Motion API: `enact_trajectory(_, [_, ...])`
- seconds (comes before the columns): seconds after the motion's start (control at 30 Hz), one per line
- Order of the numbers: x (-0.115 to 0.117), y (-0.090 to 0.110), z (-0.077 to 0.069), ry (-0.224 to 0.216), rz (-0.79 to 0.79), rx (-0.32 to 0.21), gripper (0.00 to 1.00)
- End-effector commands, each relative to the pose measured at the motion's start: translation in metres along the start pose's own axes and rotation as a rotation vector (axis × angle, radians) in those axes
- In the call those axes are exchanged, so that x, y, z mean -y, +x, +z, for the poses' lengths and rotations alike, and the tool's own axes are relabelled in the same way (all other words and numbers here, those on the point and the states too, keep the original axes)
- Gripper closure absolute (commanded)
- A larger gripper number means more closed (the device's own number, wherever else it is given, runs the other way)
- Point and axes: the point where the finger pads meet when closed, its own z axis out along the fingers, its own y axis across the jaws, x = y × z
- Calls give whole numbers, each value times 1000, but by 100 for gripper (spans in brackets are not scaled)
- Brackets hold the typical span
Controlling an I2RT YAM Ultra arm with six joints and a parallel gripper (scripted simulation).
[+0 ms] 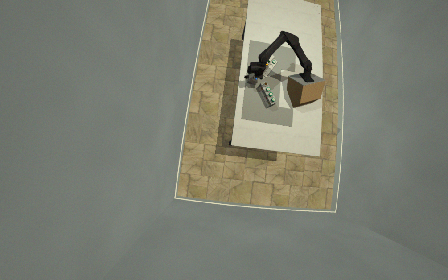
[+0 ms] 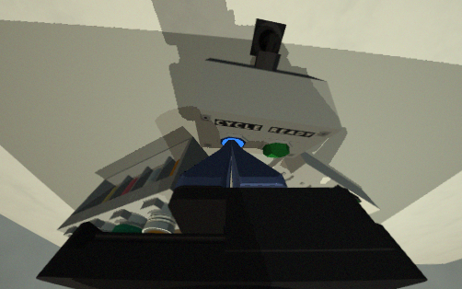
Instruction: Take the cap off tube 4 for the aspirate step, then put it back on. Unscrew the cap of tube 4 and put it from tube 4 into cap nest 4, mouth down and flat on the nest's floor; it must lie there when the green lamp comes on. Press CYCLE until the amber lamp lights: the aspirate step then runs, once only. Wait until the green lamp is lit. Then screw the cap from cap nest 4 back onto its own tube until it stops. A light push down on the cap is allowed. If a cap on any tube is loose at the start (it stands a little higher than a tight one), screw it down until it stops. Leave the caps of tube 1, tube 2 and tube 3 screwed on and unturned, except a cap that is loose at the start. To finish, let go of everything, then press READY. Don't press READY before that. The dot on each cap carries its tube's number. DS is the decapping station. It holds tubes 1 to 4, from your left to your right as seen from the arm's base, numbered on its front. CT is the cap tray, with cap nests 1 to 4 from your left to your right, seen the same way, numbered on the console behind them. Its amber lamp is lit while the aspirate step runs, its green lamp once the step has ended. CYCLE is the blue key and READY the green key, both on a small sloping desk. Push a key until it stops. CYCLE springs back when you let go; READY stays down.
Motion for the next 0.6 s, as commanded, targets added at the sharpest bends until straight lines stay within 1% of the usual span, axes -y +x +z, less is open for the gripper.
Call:
enact_trajectory(0.0, [-9, 7, 7, -1, -25, -10, 100])
enact_trajectory(0.1, [-9, 7, 7, -1, -25, -10, 100])
enact_trajectory(0.13, [-2, -2, -2, -3, -1, 10, 100])
enact_trajectory(0.17, [-6, 5, -5, -3, -18, 2, 100])
enact_trajectory(0.2, [0, -6, -17, -8, 8, 28, 100])
enact_trajectory(0.23, [2, -10, -22, -8, 16, 36, 100])
enact_trajectory(0.5, [2, -9, -46, -5, 16, 37, 100])
enact_trajectory(0.57, [2, -9, -46, -5, 16, 37, 100])
